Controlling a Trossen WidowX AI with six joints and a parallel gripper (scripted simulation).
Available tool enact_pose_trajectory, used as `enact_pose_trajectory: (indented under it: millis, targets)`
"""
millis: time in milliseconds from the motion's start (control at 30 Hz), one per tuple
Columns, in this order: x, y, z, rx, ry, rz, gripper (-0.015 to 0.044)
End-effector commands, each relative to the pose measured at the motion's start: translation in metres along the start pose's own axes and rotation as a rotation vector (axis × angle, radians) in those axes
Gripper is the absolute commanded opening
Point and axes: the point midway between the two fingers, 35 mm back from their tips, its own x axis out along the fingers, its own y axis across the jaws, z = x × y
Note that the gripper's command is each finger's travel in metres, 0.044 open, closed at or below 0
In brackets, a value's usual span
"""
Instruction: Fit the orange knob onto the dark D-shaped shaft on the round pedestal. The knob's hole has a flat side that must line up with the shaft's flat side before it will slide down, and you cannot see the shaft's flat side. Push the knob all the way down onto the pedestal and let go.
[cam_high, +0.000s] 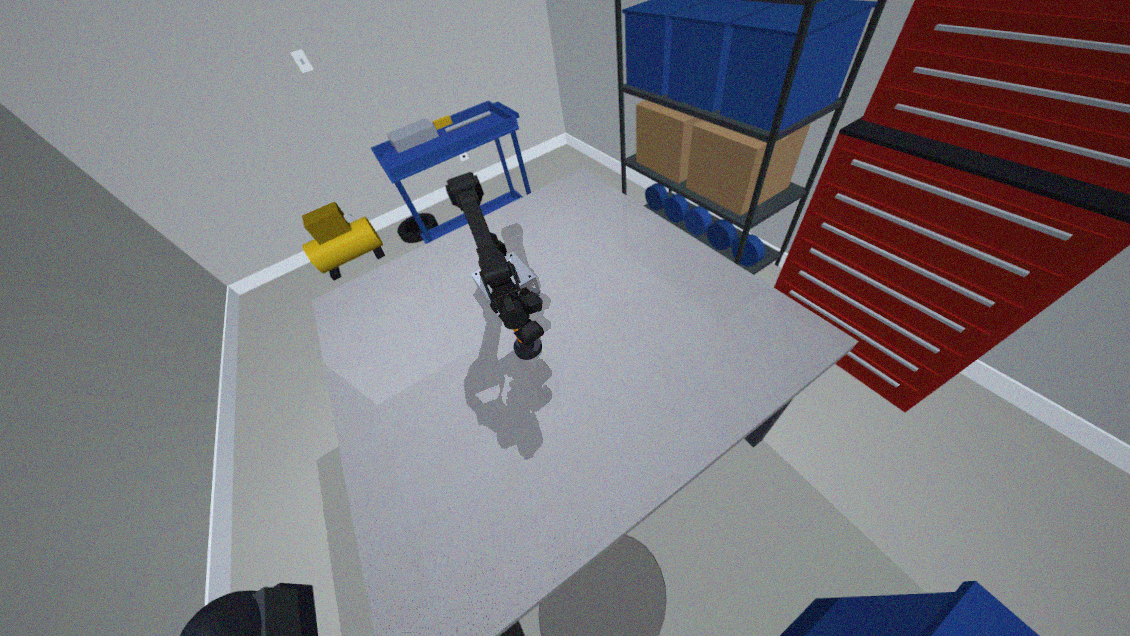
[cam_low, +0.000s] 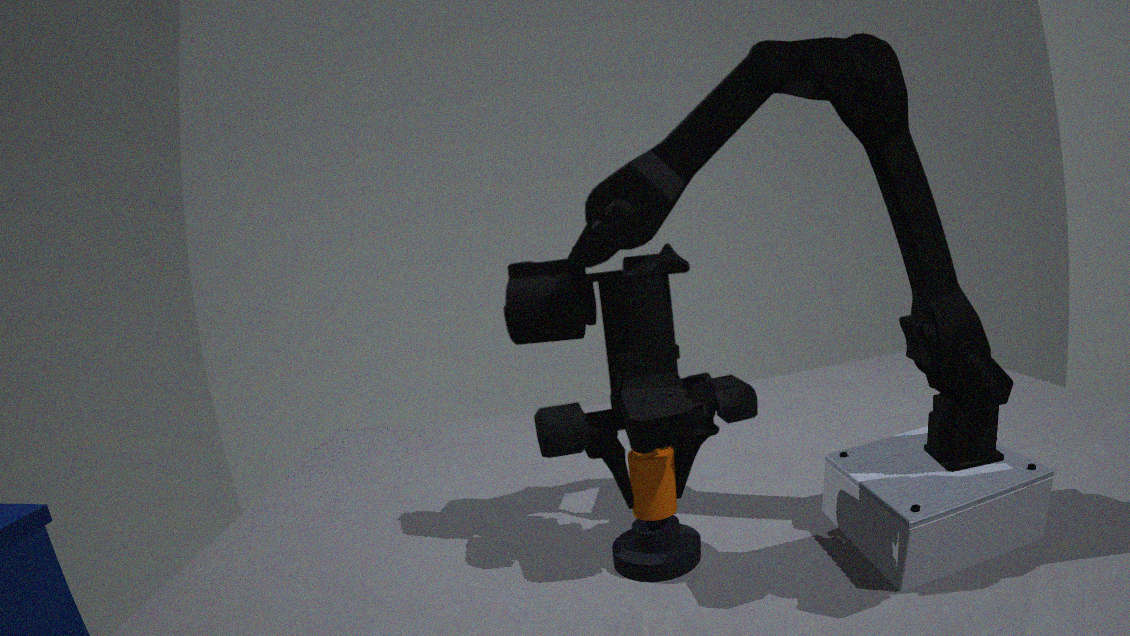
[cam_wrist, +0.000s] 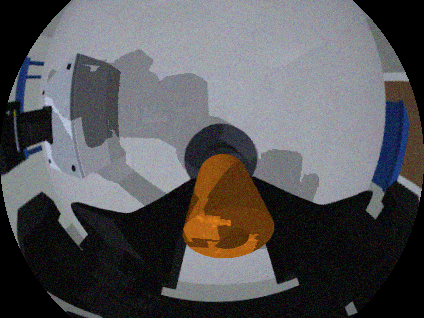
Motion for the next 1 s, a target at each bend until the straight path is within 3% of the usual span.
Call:
enact_pose_trajectory:
  millis: [0,600,967]
  targets:
    - [0.003,-0.001,0.000,-0.007,0.000,-0.004,0.0000]
    - [0.013,0.000,0.000,-0.003,-0.001,0.002,0.0000]
    - [0.013,0.000,0.000,-0.003,-0.001,0.002,0.0289]
